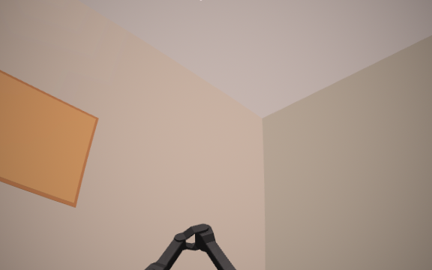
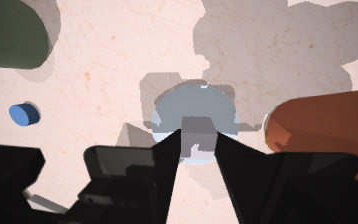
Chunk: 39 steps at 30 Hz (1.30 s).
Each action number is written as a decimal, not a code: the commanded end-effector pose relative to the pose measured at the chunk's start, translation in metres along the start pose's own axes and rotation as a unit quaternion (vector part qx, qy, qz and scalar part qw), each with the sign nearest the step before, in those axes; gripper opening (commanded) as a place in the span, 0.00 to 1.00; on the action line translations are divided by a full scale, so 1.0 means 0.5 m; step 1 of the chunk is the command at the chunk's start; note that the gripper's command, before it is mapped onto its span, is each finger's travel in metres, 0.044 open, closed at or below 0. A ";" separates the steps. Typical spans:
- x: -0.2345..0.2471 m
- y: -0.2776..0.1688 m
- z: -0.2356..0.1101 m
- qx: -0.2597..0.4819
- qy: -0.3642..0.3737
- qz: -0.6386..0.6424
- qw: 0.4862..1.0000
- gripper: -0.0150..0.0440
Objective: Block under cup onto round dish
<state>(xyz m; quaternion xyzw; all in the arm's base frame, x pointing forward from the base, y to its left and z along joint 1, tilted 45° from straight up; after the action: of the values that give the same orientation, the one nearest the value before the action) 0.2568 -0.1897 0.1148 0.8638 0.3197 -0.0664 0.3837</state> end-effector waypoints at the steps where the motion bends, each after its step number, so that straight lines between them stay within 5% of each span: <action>1: 0.000 0.000 0.000 0.000 0.000 0.001 1.000 0.34; 16: 0.002 0.002 -0.026 0.001 0.001 0.000 1.000 1.00; 19: 0.001 0.001 -0.109 0.000 0.003 -0.001 1.000 1.00; 24: 0.001 0.001 -0.122 0.000 0.004 -0.001 1.000 1.00; 27: -0.002 0.001 -0.189 -0.004 0.008 -0.002 1.000 1.00; 39: -0.003 0.000 -0.195 -0.004 0.009 -0.003 1.000 1.00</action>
<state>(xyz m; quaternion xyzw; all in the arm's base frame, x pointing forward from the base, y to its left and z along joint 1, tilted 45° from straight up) 0.2436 -0.1217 0.1826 0.8614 0.3288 -0.0581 0.3827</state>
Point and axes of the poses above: the point midway between the two fingers, 35 mm back from their tips, its own z axis out along the fingers, its own x axis across the jaws, y = z × x, the point moved 4 cm from there along -z, back along the fingers, and after that the axes turned 10 degrees about -z, right-handed, at the moved point
